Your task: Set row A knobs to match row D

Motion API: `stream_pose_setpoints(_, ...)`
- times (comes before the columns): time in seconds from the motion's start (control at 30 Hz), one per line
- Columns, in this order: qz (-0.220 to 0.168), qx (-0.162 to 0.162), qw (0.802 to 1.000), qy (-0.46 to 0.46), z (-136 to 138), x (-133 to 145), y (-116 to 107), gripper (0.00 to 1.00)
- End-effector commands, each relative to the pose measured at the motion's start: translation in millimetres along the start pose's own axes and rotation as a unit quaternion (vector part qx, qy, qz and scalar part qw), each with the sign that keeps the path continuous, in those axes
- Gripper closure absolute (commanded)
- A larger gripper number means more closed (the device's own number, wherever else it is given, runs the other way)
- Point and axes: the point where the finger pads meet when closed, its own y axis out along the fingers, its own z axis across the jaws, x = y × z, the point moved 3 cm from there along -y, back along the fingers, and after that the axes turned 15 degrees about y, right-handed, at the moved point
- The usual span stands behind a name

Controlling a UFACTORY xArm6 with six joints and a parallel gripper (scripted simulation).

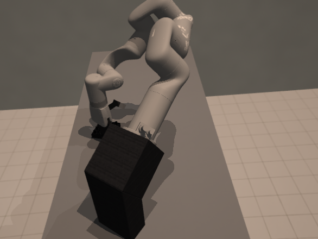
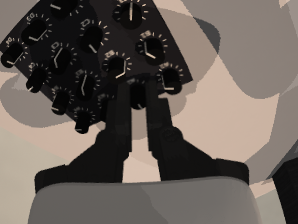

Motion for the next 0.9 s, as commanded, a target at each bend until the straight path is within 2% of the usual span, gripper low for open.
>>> stream_pose_setpoints(0.0,0.000,-0.004,0.998,0.058,-0.4,0.4,-0.6,0.92)
stream_pose_setpoints(0.27,0.000,-0.004,0.988,0.151,-0.4,0.4,-0.6,0.92)
stream_pose_setpoints(0.53,-0.001,-0.004,0.967,0.255,-0.4,0.4,-0.6,0.92)
stream_pose_setpoints(0.6,-0.001,-0.004,0.967,0.255,-0.4,0.4,-0.6,0.92)
stream_pose_setpoints(0.87,-0.001,-0.004,0.937,0.349,-0.4,0.4,-0.6,0.92)
